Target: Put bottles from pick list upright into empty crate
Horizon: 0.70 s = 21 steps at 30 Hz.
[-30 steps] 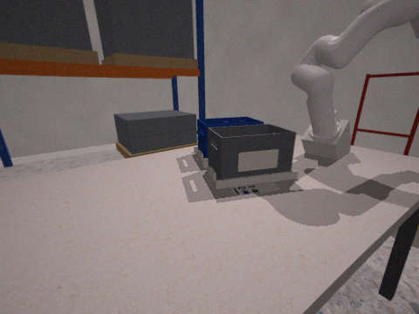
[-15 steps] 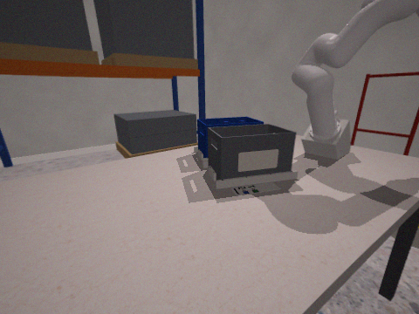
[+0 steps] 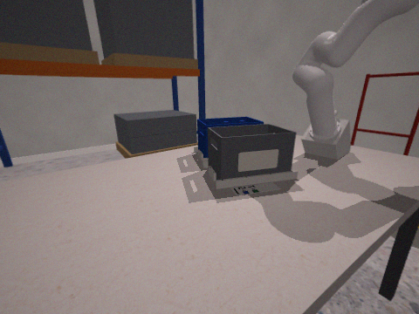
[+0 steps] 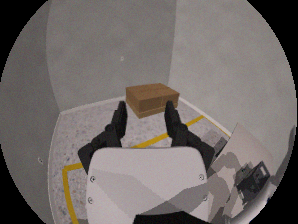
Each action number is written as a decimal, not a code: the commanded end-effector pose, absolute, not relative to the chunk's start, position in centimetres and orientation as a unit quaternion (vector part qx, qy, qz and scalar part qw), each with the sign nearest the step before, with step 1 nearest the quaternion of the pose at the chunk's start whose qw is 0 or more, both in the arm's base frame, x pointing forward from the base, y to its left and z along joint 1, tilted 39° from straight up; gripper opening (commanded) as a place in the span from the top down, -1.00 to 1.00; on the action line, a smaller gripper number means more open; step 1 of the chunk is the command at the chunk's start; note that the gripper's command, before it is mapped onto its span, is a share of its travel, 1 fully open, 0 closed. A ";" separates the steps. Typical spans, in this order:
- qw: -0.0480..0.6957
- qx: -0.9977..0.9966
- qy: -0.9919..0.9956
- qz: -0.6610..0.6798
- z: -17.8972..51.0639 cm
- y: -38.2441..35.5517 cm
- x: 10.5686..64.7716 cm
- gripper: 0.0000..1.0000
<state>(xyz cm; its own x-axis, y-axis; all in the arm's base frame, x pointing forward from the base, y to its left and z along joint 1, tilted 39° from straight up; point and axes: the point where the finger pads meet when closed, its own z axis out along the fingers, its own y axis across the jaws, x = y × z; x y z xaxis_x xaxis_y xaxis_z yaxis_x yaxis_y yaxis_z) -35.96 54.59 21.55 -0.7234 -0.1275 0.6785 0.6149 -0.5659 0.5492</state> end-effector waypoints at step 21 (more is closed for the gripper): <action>0.144 -0.389 -0.376 -0.829 27.1 56.5 -28.1 -0.29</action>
